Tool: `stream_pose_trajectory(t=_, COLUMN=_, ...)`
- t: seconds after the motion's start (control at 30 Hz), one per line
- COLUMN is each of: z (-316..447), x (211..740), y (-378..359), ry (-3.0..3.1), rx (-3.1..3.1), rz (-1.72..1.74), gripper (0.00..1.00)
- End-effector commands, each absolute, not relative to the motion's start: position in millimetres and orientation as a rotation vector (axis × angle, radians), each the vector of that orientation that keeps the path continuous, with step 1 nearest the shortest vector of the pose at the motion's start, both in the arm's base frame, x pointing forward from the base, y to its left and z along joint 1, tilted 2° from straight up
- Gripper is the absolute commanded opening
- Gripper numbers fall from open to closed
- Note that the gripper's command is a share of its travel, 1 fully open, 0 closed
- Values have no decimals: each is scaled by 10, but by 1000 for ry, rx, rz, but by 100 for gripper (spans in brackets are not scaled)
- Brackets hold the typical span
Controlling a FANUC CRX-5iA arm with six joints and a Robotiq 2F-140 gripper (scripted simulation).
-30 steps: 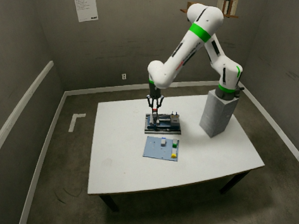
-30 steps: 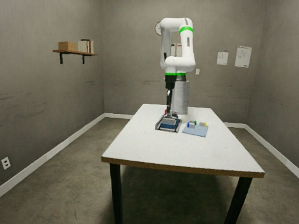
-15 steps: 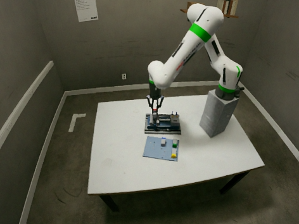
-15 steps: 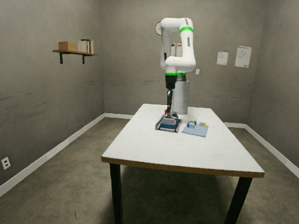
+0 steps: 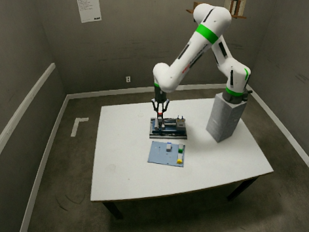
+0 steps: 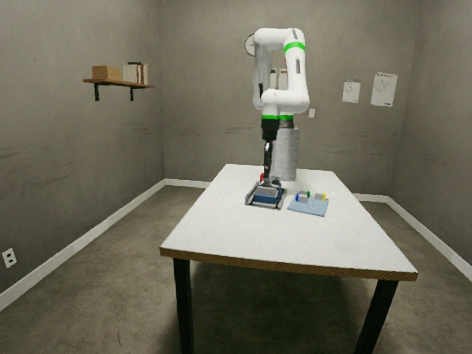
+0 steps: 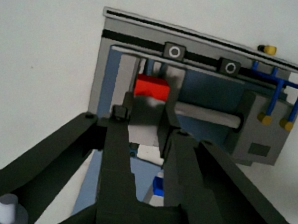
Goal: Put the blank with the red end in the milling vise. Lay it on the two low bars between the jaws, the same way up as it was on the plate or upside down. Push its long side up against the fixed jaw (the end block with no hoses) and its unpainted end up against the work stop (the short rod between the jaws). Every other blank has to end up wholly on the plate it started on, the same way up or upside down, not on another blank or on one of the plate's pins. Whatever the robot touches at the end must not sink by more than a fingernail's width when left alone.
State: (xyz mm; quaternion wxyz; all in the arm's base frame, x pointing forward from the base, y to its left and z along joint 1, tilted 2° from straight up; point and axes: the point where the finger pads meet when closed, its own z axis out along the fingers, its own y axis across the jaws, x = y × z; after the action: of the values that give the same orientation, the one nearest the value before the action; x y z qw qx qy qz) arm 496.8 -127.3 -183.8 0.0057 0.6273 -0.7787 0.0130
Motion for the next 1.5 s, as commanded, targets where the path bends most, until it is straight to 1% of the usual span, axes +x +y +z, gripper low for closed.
stream_pose_trajectory(t=0.0, z=-1831, x=4977, y=-1272, ry=-2438, rx=1964, rz=43, gripper=10)
stream_pose_trajectory(t=0.67, z=-2131, x=4979, y=-1259, ry=-2438, rx=1964, rz=43, gripper=10)
stream_pose_trajectory(t=1.47, z=-2118, x=4980, y=-1259, ry=-2438, rx=1965, rz=43, gripper=10)
